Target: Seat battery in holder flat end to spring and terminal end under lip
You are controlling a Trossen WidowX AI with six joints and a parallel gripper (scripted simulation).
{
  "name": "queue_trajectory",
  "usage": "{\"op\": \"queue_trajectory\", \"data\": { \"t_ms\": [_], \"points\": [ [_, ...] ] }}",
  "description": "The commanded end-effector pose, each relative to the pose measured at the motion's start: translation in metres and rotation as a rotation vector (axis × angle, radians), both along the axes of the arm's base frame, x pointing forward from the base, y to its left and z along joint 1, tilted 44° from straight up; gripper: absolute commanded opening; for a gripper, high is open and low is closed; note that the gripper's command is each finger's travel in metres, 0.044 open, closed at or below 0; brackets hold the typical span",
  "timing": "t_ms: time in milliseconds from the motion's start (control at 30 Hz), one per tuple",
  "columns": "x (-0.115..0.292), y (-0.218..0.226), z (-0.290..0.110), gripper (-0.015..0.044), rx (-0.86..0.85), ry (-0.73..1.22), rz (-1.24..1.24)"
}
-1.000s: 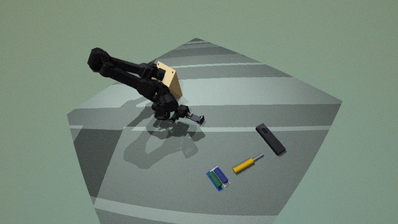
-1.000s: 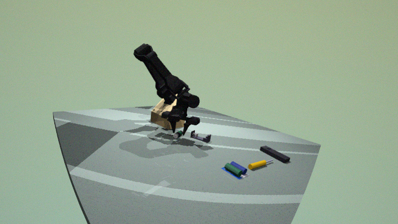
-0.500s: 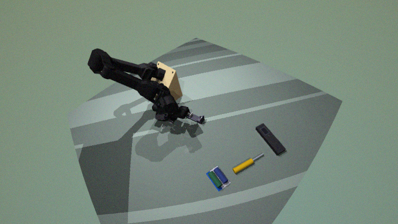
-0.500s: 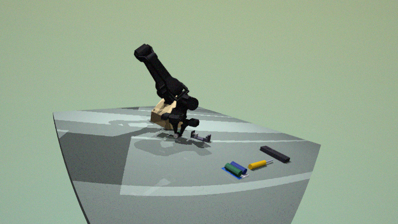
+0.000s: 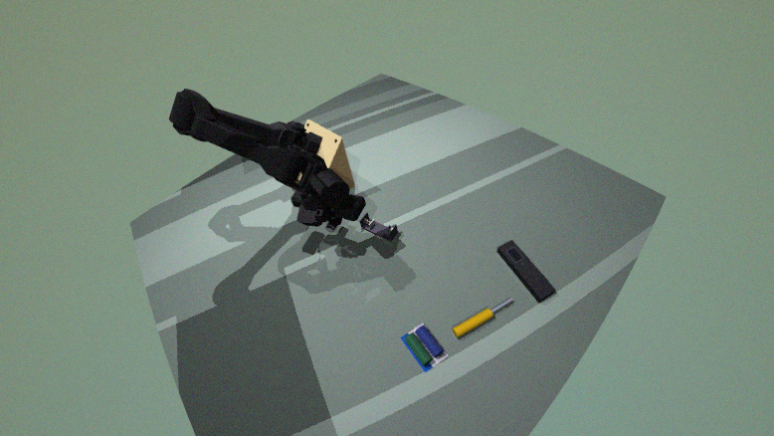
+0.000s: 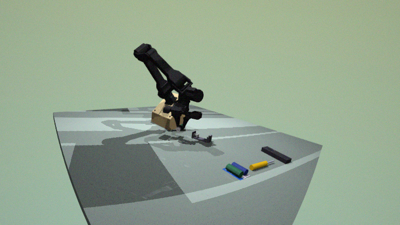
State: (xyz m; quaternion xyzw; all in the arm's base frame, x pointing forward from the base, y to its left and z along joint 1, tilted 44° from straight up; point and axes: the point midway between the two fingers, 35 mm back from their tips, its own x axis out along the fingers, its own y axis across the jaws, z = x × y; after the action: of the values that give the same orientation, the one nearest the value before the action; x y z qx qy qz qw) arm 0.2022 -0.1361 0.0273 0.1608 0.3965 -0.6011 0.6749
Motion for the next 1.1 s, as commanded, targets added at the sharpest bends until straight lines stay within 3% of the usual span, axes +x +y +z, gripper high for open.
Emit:
{"op": "queue_trajectory", "data": {
  "t_ms": [0, 133, 767, 1067],
  "points": [
    [-0.001, 0.006, 0.009, 0.0081, -0.007, -0.002, -0.005],
    [0.006, 0.009, 0.008, 0.0081, -0.001, 0.063, 0.065],
    [0.087, 0.074, -0.023, 0.0081, 0.054, 0.892, 0.965],
    [0.090, 0.077, -0.025, 0.0081, 0.052, 0.936, 1.011]
  ]
}}
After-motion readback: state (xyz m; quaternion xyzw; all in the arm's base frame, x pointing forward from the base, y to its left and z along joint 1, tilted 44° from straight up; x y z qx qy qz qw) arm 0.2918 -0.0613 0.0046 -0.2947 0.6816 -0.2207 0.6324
